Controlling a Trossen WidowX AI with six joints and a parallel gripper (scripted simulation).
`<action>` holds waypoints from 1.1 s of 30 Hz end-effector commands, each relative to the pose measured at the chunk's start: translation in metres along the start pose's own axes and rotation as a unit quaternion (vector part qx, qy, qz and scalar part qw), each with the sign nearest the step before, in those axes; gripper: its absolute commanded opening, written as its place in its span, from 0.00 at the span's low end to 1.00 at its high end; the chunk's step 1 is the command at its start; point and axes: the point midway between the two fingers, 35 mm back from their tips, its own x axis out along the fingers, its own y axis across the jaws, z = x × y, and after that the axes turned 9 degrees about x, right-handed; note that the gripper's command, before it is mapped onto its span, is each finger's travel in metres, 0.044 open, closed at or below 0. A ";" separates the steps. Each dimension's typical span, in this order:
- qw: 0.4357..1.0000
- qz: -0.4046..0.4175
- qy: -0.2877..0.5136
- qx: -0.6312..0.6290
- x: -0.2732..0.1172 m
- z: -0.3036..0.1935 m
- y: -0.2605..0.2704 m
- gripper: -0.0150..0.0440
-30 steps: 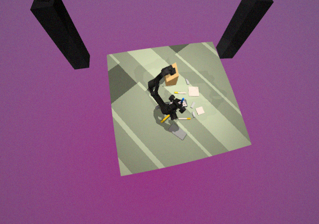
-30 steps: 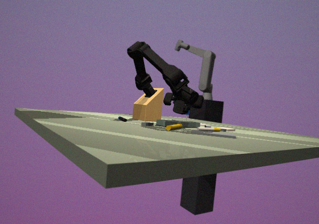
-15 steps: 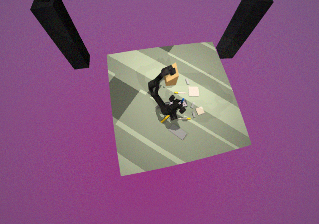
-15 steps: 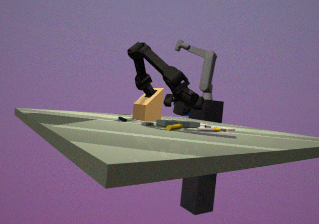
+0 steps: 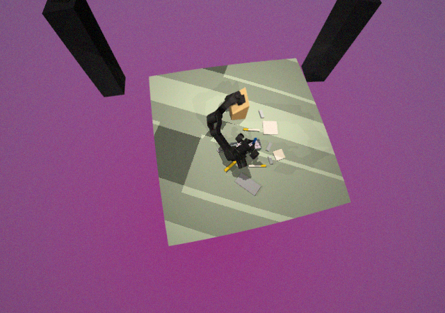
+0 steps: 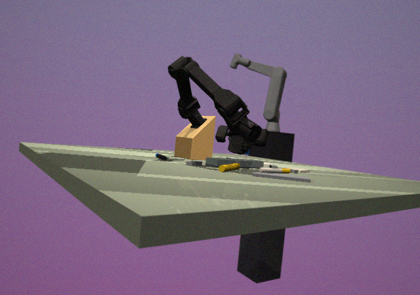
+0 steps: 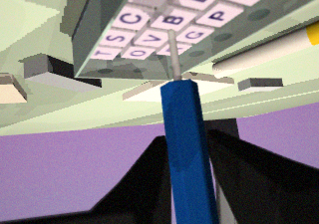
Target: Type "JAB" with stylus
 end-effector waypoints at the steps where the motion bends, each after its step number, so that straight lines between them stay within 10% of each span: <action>1: 1.000 0.001 -0.002 -0.003 0.001 0.002 0.001 0.39; 33: 1.000 0.001 -0.002 -0.003 -0.011 -0.017 -0.002 0.39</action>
